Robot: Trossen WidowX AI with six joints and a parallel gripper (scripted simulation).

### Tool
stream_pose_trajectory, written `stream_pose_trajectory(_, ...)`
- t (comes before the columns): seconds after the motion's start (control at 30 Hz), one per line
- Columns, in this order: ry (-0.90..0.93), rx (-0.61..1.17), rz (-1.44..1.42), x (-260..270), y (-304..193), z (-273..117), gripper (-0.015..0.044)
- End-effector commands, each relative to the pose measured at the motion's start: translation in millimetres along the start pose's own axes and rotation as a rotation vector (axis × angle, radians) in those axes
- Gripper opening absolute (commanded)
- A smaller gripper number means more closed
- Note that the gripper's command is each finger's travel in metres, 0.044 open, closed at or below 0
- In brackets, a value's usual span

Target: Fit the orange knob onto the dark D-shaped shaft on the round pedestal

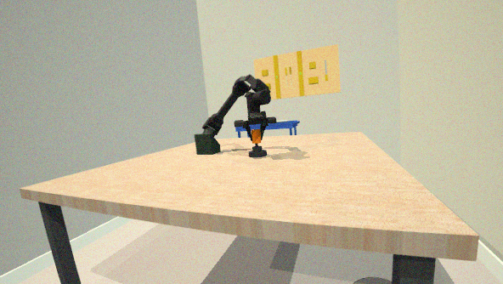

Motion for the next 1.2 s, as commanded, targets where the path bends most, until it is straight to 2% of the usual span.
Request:
stream_pose_trajectory(0.0, 0.002, -0.001, 0.007, -0.1, -0.1, 0.2, 0.0000)
stream_pose_trajectory(0.43, 0.001, -0.001, 0.016, 0.9, 0.1, -4.5, 0.0000)
stream_pose_trajectory(0.67, 0.002, 0.000, 0.217, 1.5, 1.4, -3.4, 0.0000)
stream_pose_trajectory(1.17, 0.002, 0.000, 0.217, 0.0, 0.0, 0.3, 0.0000)
Point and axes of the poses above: the point midway between the two fingers, 35 mm back from their tips, its own z axis out along the fingers, its own x axis across the jaws, y = z × x, the point moved 9 cm from there along -z, back along the fingers, and after that the axes turned 13 degrees about z, right-handed, at the moved point
